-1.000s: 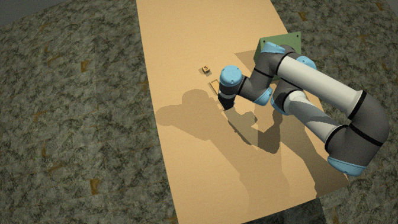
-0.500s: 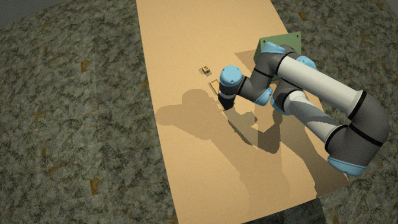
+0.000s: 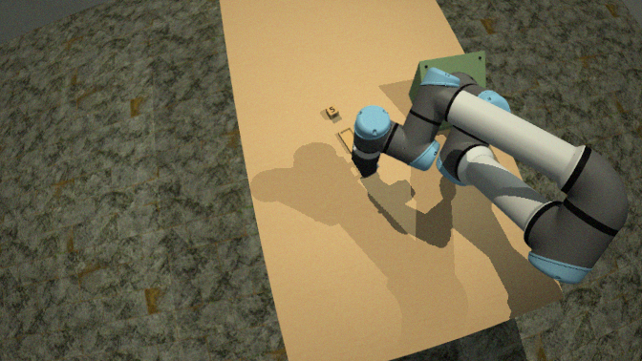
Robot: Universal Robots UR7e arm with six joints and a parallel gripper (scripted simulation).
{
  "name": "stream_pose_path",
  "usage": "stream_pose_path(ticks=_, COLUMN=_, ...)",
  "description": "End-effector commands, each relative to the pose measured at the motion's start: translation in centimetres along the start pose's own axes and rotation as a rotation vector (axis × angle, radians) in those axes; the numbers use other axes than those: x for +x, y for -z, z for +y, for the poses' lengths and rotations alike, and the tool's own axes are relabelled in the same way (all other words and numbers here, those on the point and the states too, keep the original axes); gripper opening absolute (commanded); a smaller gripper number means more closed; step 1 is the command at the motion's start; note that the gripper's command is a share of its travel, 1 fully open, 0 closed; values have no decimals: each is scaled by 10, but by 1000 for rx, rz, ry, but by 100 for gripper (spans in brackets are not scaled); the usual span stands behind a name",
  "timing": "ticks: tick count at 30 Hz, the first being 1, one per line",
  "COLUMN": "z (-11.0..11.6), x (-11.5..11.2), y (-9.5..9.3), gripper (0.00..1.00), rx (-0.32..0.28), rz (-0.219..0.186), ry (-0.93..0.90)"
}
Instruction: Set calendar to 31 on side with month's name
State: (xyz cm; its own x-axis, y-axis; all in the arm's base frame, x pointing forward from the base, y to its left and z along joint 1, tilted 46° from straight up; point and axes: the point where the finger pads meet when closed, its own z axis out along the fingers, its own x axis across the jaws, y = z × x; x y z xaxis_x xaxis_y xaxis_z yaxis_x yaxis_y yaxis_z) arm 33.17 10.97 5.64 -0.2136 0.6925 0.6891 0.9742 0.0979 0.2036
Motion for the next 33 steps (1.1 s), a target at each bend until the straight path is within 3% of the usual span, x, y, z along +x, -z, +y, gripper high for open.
stream_pose_path(ticks=1, z=-1, x=1, y=-2, gripper=60, rx=1, rz=2, ry=-1)
stream_pose_path(ticks=33, z=-1, x=1, y=-5, gripper=60, rx=1, rz=2, ry=-1)
